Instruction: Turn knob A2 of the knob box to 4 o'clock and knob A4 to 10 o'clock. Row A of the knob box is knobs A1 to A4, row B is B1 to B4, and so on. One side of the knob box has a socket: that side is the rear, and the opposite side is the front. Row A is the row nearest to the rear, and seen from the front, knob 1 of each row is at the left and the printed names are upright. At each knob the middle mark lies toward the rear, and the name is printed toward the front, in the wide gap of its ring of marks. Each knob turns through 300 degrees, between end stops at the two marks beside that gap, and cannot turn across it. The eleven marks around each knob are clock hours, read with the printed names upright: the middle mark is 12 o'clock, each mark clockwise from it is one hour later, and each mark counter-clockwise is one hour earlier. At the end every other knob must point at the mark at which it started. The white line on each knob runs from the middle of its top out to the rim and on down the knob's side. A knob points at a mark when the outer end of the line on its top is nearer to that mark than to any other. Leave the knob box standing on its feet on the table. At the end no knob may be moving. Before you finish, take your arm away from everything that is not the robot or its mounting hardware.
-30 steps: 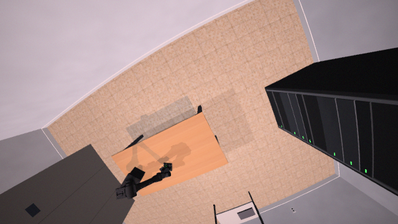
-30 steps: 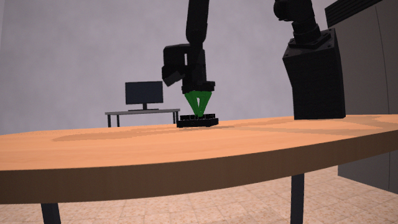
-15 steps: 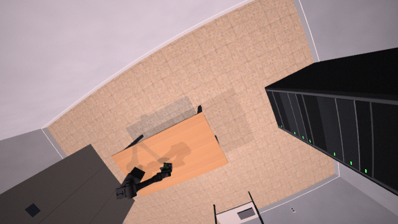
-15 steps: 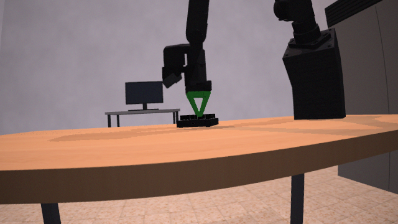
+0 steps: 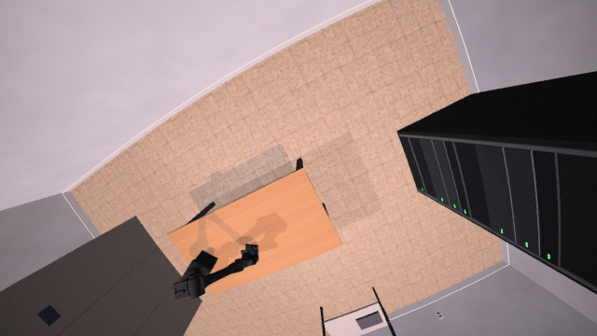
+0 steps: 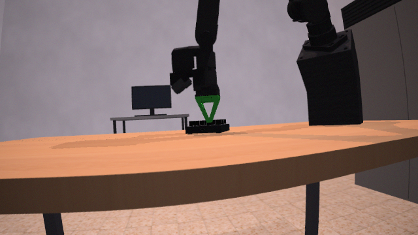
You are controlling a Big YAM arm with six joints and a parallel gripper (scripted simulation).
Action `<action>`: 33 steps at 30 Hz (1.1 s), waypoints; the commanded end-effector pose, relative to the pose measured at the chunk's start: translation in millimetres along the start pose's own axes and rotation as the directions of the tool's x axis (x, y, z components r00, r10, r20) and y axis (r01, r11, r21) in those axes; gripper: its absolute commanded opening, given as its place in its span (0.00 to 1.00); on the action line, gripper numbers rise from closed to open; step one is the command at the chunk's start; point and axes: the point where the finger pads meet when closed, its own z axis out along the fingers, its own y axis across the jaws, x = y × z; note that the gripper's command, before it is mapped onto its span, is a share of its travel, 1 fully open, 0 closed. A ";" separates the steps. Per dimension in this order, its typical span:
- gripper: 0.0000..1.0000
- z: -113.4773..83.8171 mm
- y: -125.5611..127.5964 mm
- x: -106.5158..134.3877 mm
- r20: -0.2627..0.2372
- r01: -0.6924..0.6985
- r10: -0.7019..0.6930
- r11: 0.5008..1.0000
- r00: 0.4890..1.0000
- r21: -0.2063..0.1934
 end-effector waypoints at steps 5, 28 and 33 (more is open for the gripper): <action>0.08 1.2 -6.3 -8.8 0.024 -0.130 0.130 0.991 0.991 0.019; 0.08 0.8 -7.3 -9.1 0.027 -0.249 0.248 0.968 0.968 0.017; 0.08 0.8 -7.3 -9.1 0.027 -0.250 0.249 0.968 0.968 0.017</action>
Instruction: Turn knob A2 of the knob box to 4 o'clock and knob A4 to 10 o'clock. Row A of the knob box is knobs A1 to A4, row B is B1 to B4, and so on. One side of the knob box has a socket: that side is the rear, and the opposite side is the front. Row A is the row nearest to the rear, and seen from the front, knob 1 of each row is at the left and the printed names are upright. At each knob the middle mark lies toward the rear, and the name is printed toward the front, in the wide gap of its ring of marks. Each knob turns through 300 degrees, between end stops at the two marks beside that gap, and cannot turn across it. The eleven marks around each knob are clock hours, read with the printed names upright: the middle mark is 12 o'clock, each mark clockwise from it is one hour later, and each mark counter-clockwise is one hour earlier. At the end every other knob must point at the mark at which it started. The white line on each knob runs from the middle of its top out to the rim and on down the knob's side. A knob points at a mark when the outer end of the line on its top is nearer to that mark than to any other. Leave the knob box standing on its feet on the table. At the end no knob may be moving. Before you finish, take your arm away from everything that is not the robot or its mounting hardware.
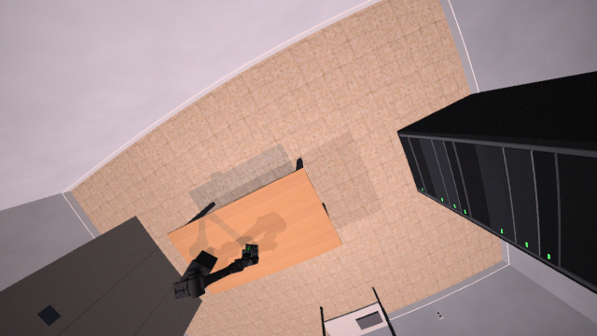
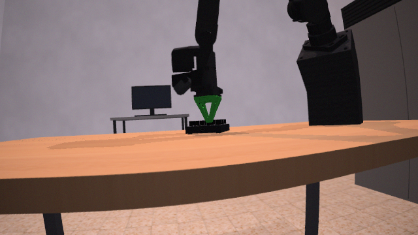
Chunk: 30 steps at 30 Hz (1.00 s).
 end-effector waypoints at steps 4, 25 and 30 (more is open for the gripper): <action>0.08 0.7 -5.9 -10.7 0.029 -0.017 0.017 1.000 0.999 0.020; 0.19 -0.5 -5.1 -9.3 0.026 -0.014 0.014 1.000 1.000 0.020; 0.19 -0.5 -5.1 -9.3 0.026 -0.014 0.014 1.000 1.000 0.020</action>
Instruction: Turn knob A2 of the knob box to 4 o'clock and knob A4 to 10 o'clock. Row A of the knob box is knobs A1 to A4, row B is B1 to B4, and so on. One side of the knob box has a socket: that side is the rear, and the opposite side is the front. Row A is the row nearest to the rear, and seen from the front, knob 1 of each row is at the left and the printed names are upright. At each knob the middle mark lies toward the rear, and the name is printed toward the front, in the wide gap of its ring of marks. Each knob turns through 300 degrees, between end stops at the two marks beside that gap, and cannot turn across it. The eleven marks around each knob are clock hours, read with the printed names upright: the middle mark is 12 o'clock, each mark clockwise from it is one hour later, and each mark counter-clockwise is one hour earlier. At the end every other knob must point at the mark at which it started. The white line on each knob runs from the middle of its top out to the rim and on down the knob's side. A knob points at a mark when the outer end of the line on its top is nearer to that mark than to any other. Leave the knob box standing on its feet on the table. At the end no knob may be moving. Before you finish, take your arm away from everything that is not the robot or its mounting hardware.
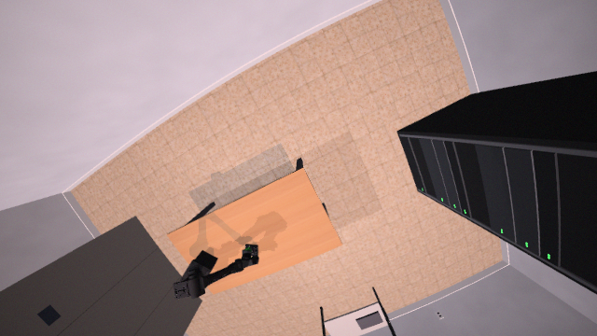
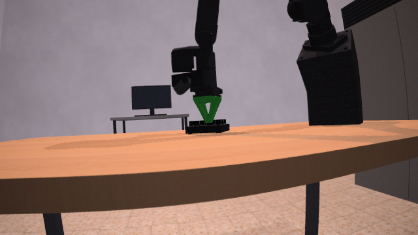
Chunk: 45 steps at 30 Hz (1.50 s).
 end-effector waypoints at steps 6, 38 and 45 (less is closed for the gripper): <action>0.19 -14.1 -2.4 -9.1 0.028 0.001 -0.001 1.000 1.000 0.006; 0.19 -36.9 -2.8 -1.8 0.000 -0.001 0.001 1.000 1.000 0.006; 0.19 -36.9 -2.8 -1.8 0.000 -0.001 0.001 1.000 1.000 0.006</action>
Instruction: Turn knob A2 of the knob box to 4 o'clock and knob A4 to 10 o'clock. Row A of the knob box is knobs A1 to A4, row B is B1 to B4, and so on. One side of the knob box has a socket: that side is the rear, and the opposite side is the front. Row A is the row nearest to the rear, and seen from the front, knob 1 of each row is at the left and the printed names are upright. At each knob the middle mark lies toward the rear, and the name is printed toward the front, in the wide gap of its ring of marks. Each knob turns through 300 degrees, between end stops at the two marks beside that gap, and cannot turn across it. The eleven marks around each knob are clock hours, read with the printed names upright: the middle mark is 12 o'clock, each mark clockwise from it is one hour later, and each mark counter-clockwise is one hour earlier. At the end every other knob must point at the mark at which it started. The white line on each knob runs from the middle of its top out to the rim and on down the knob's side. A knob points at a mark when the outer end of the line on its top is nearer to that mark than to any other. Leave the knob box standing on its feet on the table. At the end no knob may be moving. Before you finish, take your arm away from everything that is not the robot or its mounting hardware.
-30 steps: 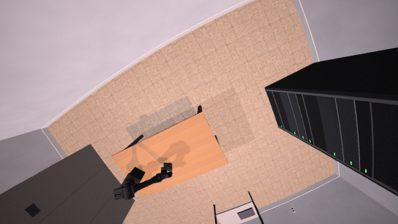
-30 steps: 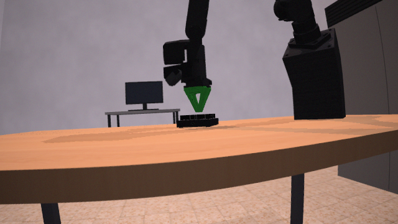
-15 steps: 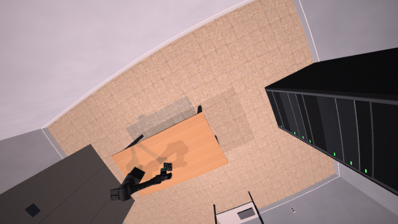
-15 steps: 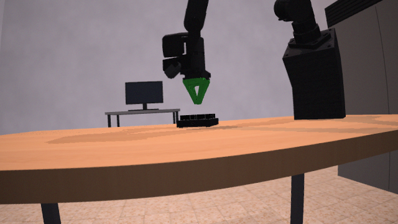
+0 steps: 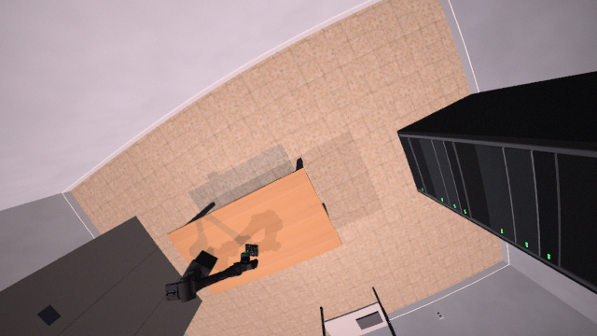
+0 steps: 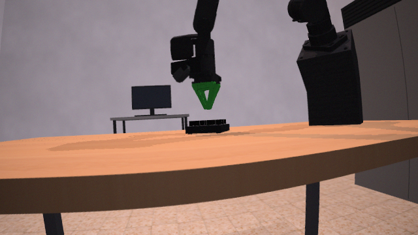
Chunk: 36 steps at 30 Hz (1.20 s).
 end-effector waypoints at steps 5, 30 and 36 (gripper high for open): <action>0.19 1.5 -2.6 0.1 -0.007 0.002 -0.002 1.000 1.000 0.002; 0.19 -14.0 0.7 -8.8 0.024 0.001 -0.001 1.000 1.000 -0.003; 0.19 -29.5 5.2 -11.4 0.029 -0.008 0.008 1.000 1.000 -0.005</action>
